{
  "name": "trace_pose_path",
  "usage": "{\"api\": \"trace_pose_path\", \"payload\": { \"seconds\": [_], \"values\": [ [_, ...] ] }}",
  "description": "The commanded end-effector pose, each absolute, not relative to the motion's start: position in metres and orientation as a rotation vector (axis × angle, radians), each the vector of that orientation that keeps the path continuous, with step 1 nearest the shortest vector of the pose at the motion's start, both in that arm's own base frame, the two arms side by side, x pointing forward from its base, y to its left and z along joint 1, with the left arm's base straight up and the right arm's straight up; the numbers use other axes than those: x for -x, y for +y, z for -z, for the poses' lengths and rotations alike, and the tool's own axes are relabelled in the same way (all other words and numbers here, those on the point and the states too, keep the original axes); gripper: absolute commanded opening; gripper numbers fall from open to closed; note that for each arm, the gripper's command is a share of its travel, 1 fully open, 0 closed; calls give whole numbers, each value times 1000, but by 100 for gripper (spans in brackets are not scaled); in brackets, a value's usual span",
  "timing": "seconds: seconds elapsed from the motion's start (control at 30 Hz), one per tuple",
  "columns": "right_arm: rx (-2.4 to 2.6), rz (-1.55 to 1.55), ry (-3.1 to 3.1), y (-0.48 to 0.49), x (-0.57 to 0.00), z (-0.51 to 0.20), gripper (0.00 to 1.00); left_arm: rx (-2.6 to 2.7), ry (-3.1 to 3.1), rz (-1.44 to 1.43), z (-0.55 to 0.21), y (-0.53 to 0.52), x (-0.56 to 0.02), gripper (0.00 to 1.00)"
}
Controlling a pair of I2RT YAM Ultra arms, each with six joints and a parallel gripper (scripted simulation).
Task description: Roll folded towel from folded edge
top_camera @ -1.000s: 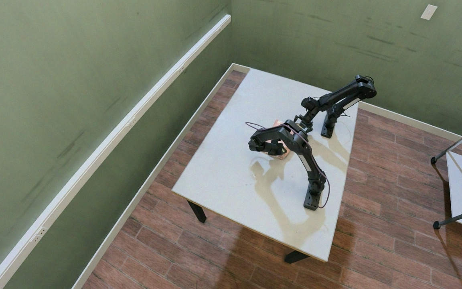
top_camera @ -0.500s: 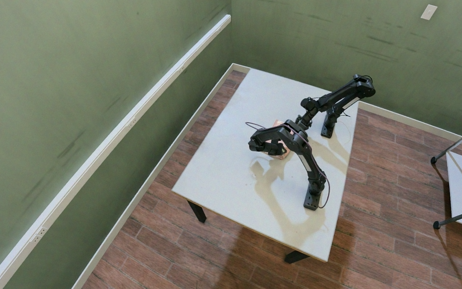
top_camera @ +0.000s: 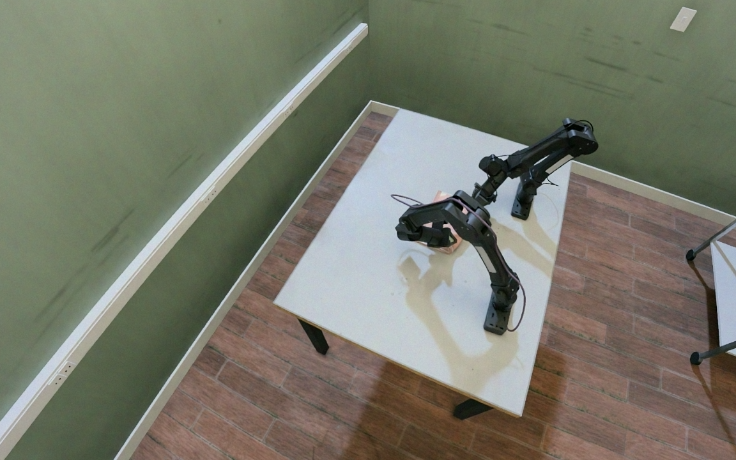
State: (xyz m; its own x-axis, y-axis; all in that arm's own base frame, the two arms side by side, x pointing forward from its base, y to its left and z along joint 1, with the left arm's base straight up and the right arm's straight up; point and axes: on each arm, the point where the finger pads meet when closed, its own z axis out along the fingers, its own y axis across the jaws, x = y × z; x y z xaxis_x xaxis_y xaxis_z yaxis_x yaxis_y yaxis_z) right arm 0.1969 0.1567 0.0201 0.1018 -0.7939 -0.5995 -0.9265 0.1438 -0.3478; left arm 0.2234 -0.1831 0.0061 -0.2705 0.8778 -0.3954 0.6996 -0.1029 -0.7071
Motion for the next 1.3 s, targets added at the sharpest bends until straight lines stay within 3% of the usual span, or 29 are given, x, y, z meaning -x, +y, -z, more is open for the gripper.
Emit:
{"api": "trace_pose_path", "payload": {
  "seconds": [0.0,0.8,1.1,1.17,1.27],
  "values": [
    [1666,-245,1711,158,-195,-19,31,1771,-1949,-1305,3,-183,-227,16],
    [1666,-245,1711,158,-195,-19,24,1771,-1949,-1305,3,-183,-227,16],
    [1666,-245,1711,158,-195,-19,24,1771,-1949,-1305,-5,-183,-227,57],
    [1666,-245,1711,158,-195,-19,24,1771,-1949,-1305,-5,-183,-227,57],
    [1666,-245,1711,158,-195,-19,24,1771,-1949,-1305,-8,-183,-227,71]
  ]
}}
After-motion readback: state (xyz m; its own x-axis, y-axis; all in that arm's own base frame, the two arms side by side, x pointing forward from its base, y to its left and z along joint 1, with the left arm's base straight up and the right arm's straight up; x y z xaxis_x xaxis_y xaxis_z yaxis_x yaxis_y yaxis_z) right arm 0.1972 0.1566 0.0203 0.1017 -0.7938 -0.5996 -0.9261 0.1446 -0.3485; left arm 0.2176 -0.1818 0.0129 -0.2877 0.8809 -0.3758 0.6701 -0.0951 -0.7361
